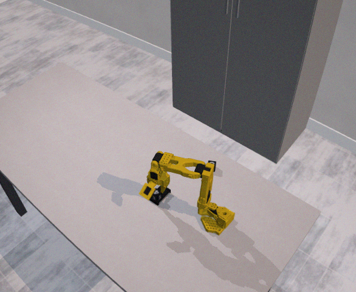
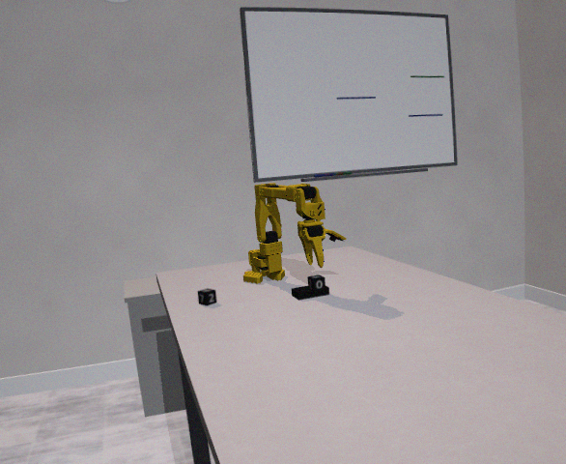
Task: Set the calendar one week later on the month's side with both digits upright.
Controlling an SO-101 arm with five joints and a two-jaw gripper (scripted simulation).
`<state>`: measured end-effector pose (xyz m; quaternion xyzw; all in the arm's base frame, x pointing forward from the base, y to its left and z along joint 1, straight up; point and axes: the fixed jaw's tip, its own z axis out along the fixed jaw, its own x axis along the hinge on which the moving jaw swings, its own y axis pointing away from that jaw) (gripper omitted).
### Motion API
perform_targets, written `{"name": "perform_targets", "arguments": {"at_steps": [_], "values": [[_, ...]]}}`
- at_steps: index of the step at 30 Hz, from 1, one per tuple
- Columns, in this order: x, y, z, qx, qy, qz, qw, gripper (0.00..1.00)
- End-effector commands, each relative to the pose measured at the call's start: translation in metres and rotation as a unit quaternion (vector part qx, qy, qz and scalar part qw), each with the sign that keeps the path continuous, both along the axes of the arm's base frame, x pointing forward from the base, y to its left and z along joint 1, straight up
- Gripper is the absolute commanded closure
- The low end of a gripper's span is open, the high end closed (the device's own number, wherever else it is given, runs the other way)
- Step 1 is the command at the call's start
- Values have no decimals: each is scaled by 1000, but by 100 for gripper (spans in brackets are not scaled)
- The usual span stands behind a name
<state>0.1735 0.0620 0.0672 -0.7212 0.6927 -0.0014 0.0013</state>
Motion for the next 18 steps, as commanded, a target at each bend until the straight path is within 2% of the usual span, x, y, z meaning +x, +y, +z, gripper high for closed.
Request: {"name": "perform_targets", "arguments": {"at_steps": [1, 18], "values": [[1, 2, 2, 4, -9, -1, 1000, 65], [2, 2, -2, 4, -9, -1, 1000, 65]]}}
